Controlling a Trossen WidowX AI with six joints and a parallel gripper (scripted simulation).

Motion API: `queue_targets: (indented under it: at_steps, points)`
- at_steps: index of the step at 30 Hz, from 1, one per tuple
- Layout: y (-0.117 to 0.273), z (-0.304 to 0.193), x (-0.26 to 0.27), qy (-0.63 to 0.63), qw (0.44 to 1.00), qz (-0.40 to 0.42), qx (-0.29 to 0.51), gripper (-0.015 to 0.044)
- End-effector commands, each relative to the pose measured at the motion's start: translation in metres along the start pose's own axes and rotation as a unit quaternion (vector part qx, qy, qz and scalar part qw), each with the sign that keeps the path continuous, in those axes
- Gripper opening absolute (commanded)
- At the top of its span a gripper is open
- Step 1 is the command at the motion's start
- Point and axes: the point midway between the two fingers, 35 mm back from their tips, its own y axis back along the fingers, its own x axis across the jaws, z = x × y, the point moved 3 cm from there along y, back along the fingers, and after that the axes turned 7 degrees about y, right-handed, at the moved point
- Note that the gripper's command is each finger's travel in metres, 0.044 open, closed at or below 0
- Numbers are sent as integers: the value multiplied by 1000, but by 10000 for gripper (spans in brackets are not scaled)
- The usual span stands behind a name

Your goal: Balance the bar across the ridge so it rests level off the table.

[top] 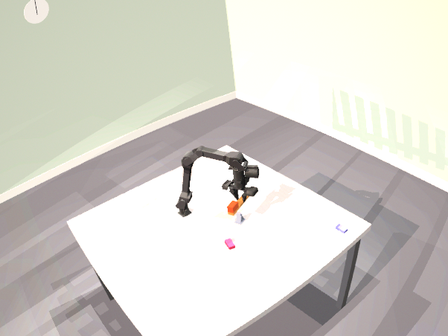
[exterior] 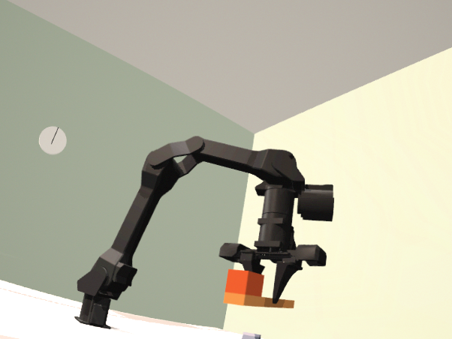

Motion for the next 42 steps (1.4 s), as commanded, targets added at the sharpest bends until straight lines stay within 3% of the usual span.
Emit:
queue_targets:
  at_steps: [1, 23, 42]
  points:
    - [-4, 2, 0, -2, 1000, -1, -1, 0]
    - [-40, 1, 1, -1, 1000, -1, -1, 0]
    - [-40, 1, 1, -1, 1000, -1, -1, 0]
